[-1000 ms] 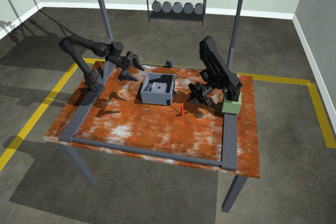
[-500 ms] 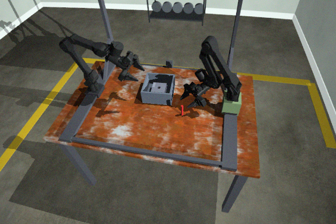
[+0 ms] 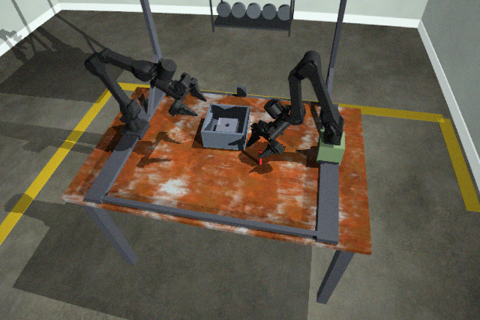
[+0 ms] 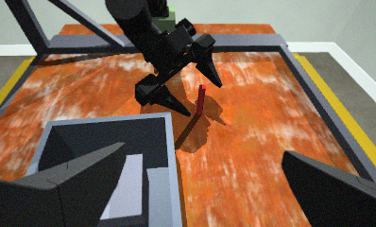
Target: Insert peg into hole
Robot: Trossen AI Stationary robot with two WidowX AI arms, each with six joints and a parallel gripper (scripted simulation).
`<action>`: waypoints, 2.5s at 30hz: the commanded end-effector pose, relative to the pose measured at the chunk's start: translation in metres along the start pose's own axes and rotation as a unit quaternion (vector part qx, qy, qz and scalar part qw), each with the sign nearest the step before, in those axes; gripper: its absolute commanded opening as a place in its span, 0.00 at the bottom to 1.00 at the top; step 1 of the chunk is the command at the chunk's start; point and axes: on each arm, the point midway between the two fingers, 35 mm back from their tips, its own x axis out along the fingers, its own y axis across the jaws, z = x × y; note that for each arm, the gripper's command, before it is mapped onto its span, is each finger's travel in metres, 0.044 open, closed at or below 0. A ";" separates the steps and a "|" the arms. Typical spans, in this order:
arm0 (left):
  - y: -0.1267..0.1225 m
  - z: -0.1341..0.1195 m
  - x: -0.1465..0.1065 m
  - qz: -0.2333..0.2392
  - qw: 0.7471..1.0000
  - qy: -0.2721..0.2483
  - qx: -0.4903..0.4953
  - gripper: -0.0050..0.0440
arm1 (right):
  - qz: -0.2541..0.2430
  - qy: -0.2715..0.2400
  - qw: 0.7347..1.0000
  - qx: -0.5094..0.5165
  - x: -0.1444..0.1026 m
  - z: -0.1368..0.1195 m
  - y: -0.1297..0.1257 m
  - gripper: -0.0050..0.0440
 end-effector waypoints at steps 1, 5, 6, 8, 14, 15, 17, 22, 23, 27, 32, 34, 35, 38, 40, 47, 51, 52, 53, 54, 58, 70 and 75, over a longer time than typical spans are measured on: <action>-0.005 0.019 0.007 -0.006 1.000 0.012 0.015 1.00 | 0.000 -0.012 1.000 0.001 -0.005 0.008 0.000 1.00; -0.005 0.025 0.010 -0.011 0.998 0.031 0.045 1.00 | 0.000 -0.012 1.000 0.001 -0.005 0.008 0.000 1.00; -0.005 0.025 0.011 -0.010 0.998 0.038 0.053 1.00 | 0.000 -0.012 1.000 0.001 -0.005 0.008 0.000 1.00; -0.003 0.024 0.011 -0.009 0.996 0.054 0.070 1.00 | 0.000 -0.012 1.000 0.001 -0.005 0.008 0.000 1.00; -0.003 0.029 0.014 -0.031 0.991 0.096 0.093 1.00 | 0.000 -0.012 1.000 0.001 -0.005 0.008 0.000 1.00; -0.003 0.035 0.014 -0.041 0.990 0.103 0.092 1.00 | 0.000 -0.012 1.000 0.001 -0.005 0.008 0.000 1.00; -0.004 0.046 0.014 -0.062 0.988 0.113 0.090 1.00 | 0.000 -0.012 1.000 0.001 -0.005 0.008 0.000 1.00; 0.000 0.056 0.010 -0.094 0.979 0.151 0.097 1.00 | 0.000 -0.012 1.000 0.001 -0.005 0.008 0.000 1.00; 0.001 0.056 0.008 -0.100 0.977 0.161 0.099 1.00 | 0.000 -0.012 1.000 0.001 -0.005 0.008 0.000 1.00; 0.007 0.063 -0.001 -0.128 0.967 0.195 0.101 1.00 | 0.000 -0.012 1.000 0.001 -0.005 0.008 0.000 1.00; 0.015 0.067 -0.014 -0.155 0.955 0.232 0.102 1.00 | 0.000 -0.012 1.000 0.001 -0.005 0.008 0.000 1.00; 0.019 0.071 -0.022 -0.171 0.948 0.248 0.099 1.00 | 0.000 -0.012 1.000 0.001 -0.005 0.008 0.000 1.00; 0.021 0.071 -0.026 -0.176 0.945 0.257 0.099 1.00 | 0.000 -0.012 1.000 0.001 -0.005 0.008 0.000 1.00; 0.028 0.069 -0.040 -0.190 0.933 0.289 0.099 1.00 | 0.000 -0.012 1.000 0.001 -0.005 0.008 0.000 1.00; 0.033 0.063 -0.049 -0.195 0.923 0.316 0.101 1.00 | 0.000 -0.012 1.000 0.001 -0.005 0.008 0.000 1.00; 0.035 0.058 -0.055 -0.198 0.916 0.335 0.102 1.00 | 0.000 -0.012 1.000 0.001 -0.005 0.008 0.000 1.00; 0.035 0.058 -0.055 -0.198 0.916 0.335 0.102 1.00 | 0.000 -0.012 1.000 0.001 -0.005 0.008 0.000 1.00; 0.035 0.058 -0.055 -0.197 0.916 0.335 0.102 1.00 | 0.000 -0.012 1.000 0.001 -0.005 0.008 0.000 1.00; 0.035 0.058 -0.055 -0.197 0.916 0.335 0.102 1.00 | 0.000 -0.012 1.000 0.001 -0.005 0.008 0.000 1.00; 0.035 0.058 -0.055 -0.198 0.916 0.334 0.102 1.00 | 0.000 -0.012 1.000 0.001 -0.005 0.008 0.000 1.00; 0.034 0.053 -0.052 -0.186 0.917 0.341 0.094 0.80 | 0.000 -0.012 1.000 0.001 -0.005 0.008 0.000 1.00; 0.025 0.047 -0.040 -0.064 0.930 0.358 -0.052 0.45 | 0.000 -0.012 1.000 0.001 -0.005 0.008 0.000 1.00; 0.023 0.043 -0.036 -0.019 0.926 0.363 -0.104 0.45 | 0.000 -0.012 1.000 0.001 -0.005 0.008 0.000 1.00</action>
